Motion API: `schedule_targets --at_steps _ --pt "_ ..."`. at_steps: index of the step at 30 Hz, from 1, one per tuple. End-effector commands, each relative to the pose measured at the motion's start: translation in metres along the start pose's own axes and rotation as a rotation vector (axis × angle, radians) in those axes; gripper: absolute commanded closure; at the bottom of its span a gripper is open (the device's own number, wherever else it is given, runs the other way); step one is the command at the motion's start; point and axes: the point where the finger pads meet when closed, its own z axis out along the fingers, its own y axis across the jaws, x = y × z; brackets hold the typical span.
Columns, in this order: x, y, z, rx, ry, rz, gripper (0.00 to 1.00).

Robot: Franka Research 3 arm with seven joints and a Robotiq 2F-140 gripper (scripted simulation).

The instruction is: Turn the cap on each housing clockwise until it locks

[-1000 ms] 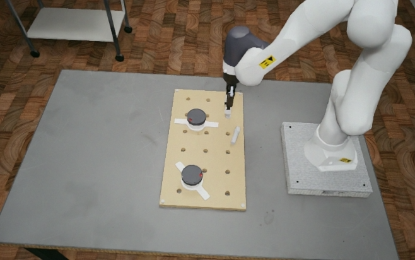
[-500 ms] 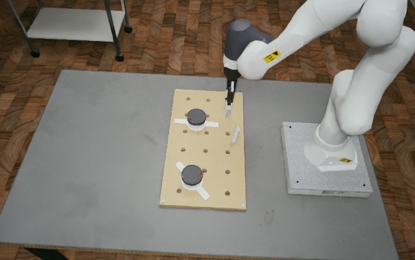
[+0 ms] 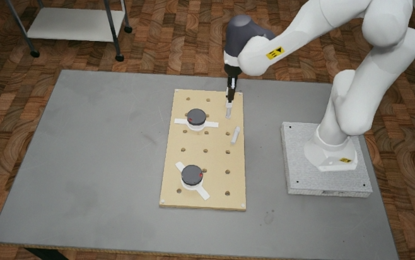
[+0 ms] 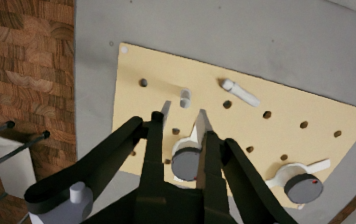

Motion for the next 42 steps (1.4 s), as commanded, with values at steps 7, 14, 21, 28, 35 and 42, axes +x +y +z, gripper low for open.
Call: schedule_targets --at_steps 7,14,21,28,35,42 --pt "0.002 0.001 -0.004 -0.001 0.008 0.01 0.64" --pt "0.002 0.001 -0.004 -0.001 0.008 0.008 0.64" --pt "0.002 0.006 -0.004 -0.003 0.008 -0.147 0.64" --pt "0.002 0.019 -0.005 -0.004 0.007 -0.437 0.64" --pt "0.004 0.047 -0.006 0.014 0.013 -0.678 0.64" --pt "0.008 0.072 -0.006 0.03 0.02 -0.919 0.64"
